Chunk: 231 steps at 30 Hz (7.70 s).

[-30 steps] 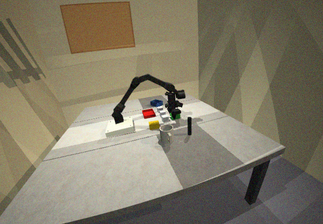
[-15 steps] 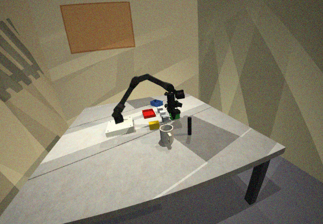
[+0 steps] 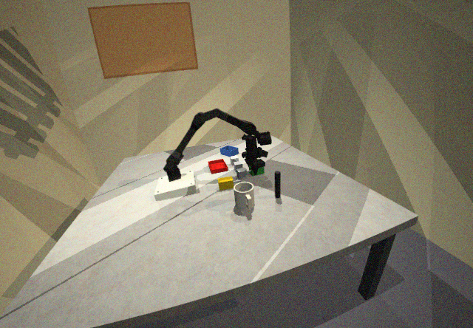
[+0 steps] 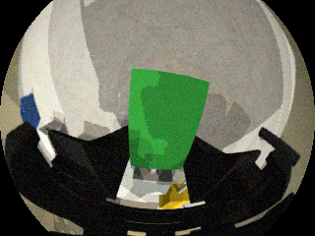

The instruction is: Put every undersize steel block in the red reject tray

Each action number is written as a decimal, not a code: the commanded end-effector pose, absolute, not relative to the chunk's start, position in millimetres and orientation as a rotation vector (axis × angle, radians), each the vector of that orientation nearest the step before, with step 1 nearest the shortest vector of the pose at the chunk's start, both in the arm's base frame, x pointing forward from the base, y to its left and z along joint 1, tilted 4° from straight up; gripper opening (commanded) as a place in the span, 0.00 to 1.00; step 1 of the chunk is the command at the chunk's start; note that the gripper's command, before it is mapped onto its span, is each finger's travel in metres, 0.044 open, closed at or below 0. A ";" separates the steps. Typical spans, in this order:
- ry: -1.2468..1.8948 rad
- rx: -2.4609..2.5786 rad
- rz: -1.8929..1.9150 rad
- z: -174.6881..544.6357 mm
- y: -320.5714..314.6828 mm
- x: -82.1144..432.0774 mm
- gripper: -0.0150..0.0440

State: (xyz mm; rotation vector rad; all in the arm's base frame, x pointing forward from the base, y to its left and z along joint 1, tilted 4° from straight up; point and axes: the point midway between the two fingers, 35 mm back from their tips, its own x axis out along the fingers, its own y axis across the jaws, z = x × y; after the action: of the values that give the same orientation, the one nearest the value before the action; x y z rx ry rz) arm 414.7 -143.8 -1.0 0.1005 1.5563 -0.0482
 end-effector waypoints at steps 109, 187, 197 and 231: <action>1.593 0.303 -0.237 80.3 -144.2 423.1 0.25; 0.078 2.196 -2.248 13.5 -97.5 245.9 0.25; 0.079 2.196 -2.248 -1.6 -96.9 245.2 0.25; 0.887 1.664 -1.656 76.3 -126.3 311.9 0.81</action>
State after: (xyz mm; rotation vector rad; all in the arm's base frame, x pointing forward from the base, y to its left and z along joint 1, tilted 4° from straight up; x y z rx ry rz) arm 290.1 -116.5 74.0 1.8792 0.6419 -1.8785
